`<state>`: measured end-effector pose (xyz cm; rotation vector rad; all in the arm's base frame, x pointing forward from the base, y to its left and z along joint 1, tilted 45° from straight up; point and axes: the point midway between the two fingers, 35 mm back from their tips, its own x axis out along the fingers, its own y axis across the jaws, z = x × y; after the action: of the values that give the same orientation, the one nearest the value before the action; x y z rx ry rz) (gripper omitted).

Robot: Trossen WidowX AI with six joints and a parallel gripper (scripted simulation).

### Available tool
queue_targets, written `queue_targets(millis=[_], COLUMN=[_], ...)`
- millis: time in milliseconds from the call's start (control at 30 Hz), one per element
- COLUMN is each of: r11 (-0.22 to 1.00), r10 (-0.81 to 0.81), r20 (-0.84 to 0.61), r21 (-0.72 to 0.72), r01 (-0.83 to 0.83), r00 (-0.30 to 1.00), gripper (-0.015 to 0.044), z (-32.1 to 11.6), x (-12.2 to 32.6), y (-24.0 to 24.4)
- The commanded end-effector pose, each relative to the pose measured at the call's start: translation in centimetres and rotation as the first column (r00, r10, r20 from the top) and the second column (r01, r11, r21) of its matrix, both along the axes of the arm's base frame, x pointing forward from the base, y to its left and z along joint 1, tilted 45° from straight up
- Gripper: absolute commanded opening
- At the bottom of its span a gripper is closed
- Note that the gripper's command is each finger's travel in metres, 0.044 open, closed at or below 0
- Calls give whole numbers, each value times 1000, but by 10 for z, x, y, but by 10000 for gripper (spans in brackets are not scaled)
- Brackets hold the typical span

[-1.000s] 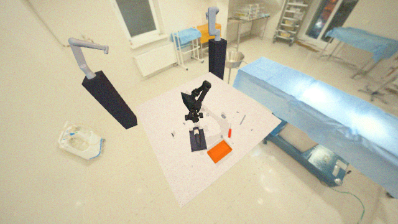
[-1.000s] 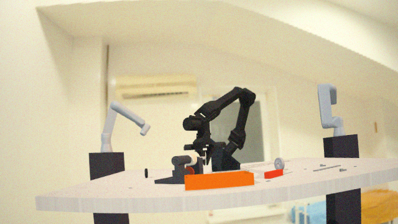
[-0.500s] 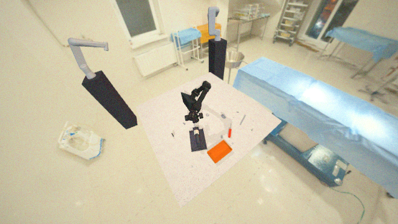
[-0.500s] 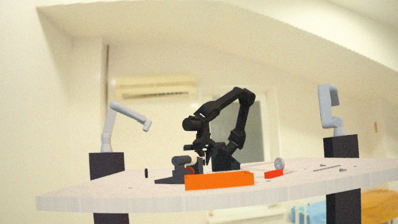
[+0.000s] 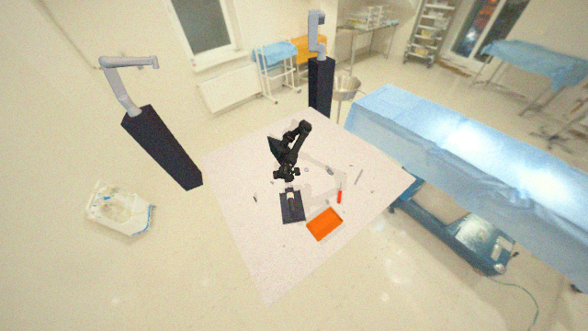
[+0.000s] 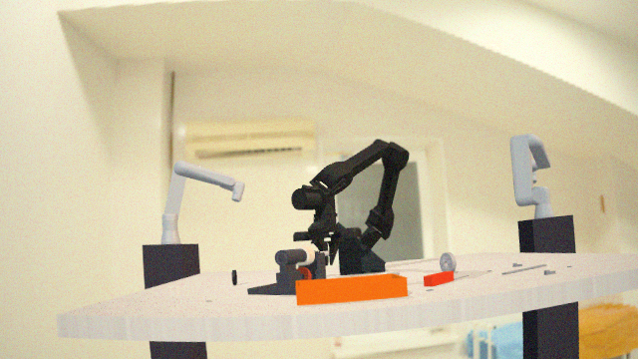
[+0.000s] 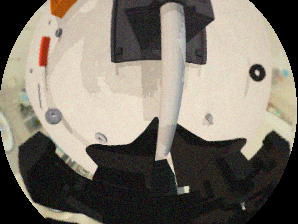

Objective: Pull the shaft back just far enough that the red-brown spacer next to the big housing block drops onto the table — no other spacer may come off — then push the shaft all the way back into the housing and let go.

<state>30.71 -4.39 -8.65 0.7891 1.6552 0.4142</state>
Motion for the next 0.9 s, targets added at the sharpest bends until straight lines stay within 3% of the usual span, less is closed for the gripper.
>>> queue_targets(millis=[0,867], r11=[1000,1000], r10=[-6,-6], r20=[10,10], r21=[-4,-4], r01=[6,6], r00=[1000,1000], gripper=[0,0], z=[0,-1], x=[5,12], y=[-2,-3])
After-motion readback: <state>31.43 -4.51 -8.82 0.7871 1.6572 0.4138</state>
